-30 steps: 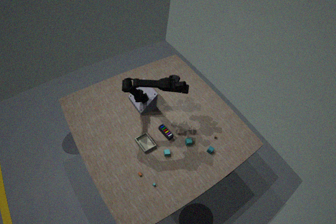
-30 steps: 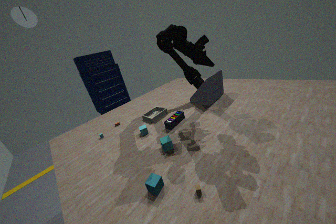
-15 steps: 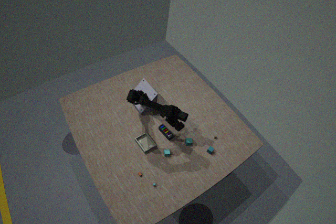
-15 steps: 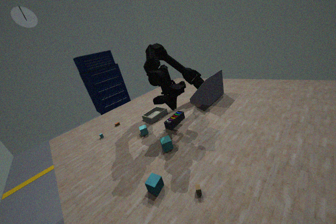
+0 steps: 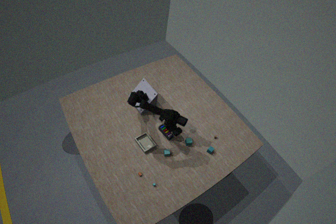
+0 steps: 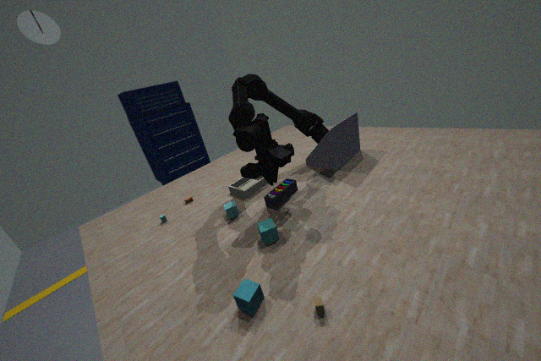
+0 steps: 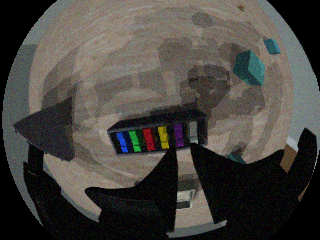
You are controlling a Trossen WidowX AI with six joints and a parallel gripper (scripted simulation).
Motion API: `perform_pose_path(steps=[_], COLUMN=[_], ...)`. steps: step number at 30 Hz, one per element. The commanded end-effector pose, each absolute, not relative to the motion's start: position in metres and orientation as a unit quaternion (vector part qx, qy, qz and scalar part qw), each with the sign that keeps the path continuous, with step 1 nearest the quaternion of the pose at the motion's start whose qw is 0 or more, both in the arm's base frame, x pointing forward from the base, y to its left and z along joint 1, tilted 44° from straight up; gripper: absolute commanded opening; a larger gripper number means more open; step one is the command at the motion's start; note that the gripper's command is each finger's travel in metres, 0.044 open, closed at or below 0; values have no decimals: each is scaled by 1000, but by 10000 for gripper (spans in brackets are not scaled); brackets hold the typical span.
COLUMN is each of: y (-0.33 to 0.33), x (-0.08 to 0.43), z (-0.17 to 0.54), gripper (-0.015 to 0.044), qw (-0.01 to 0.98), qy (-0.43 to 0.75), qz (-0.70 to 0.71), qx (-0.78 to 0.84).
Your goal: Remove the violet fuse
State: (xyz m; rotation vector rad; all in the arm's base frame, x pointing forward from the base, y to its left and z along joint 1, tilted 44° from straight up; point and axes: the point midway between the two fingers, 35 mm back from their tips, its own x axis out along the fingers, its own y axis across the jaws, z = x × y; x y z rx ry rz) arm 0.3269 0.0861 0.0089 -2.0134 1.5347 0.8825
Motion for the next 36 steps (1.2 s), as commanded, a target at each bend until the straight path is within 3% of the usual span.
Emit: perform_pose_path(steps=[1, 36], y=[83, 63], x=[328, 333], z=[6, -13], gripper=[67, 67], qw=[226, 226], qy=[558, 558], qz=[319, 318], qx=[-732, -732])
